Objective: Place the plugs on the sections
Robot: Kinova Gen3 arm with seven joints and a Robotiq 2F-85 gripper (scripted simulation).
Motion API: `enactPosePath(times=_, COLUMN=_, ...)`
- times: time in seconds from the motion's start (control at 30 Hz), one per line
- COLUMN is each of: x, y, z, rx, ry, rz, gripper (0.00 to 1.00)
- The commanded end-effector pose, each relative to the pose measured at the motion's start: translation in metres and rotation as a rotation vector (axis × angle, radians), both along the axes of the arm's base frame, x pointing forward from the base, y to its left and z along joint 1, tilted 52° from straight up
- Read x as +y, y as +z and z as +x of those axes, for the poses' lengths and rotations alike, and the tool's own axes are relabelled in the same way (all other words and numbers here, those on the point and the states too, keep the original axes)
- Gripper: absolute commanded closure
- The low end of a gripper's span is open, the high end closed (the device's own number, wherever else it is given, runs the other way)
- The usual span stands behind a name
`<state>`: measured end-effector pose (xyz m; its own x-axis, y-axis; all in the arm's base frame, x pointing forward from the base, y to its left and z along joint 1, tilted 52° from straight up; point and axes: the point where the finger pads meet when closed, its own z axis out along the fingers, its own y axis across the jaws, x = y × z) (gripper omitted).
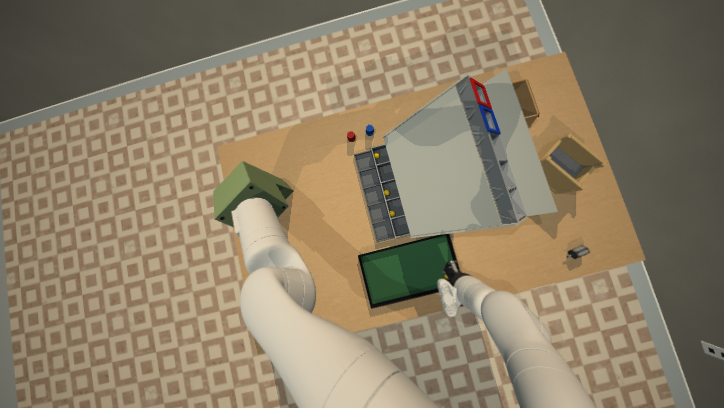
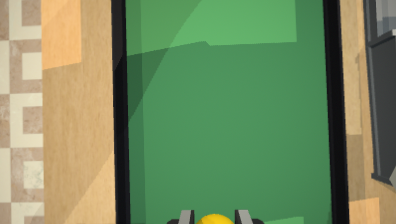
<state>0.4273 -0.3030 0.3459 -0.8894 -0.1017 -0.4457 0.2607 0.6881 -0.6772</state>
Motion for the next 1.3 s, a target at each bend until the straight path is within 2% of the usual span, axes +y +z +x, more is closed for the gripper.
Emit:
enactPosePath(times=0.0, x=0.008, y=0.005, z=-0.001, rx=0.000, ry=0.009, rz=0.001, gripper=1.00)
enactPosePath(times=0.47, x=0.008, y=0.005, z=-0.001, rx=0.000, ry=0.009, rz=0.001, gripper=1.00)
enactPosePath(times=0.5, x=0.018, y=-0.008, z=-0.069, rx=0.000, ry=0.009, rz=0.001, gripper=1.00)
enactPosePath(times=0.6, x=0.020, y=-0.009, z=-0.075, rx=0.000, ry=0.009, rz=0.001, gripper=1.00)
enactPosePath(times=0.73, x=0.025, y=-0.015, z=-0.111, rx=0.000, ry=0.009, rz=0.001, gripper=1.00)
enactPosePath(times=1.03, x=0.025, y=-0.015, z=-0.111, rx=0.000, ry=0.009, rz=0.001, gripper=1.00)
enactPosePath(times=1.07, x=0.026, y=-0.015, z=-0.111, rx=0.023, ry=0.007, rz=0.027, gripper=1.00)
enactPosePath(times=1.27, x=0.026, y=-0.015, z=-0.111, rx=0.023, ry=0.007, rz=0.027, gripper=1.00)
